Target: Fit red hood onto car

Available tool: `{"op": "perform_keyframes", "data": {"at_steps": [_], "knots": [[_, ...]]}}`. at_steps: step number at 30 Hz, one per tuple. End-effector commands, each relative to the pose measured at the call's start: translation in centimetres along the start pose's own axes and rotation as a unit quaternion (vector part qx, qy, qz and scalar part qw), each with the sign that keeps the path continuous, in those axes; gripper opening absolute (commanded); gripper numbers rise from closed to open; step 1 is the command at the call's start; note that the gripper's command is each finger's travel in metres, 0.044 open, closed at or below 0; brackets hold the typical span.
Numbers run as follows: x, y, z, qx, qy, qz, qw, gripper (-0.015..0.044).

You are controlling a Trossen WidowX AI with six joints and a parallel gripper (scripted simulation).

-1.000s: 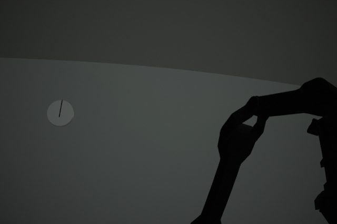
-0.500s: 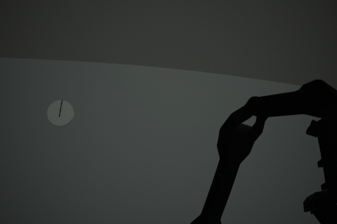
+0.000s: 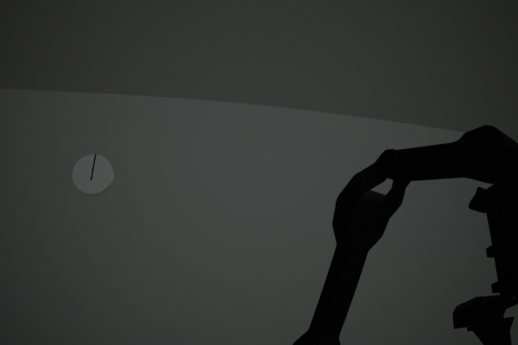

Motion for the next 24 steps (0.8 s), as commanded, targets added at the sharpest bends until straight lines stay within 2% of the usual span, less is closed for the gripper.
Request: {"op": "perform_keyframes", "data": {"at_steps": [1, 24], "knots": [[0.14, 0.04, -0.17, 0.0, -0.004, -0.043, 0.999, 0.0], [1.03, 0.24, -0.17, 0.001, -0.004, -0.261, 0.965, 0.0]]}}
Point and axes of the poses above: the point midway between the two fingers, 35 mm back from their tips, its own z axis out along the fingers, its own x axis across the jaws, y = z × x, the point moved 5 cm from there along -z, back along the fingers, and after that the axes turned 12 degrees about z, right-handed, at the moved point
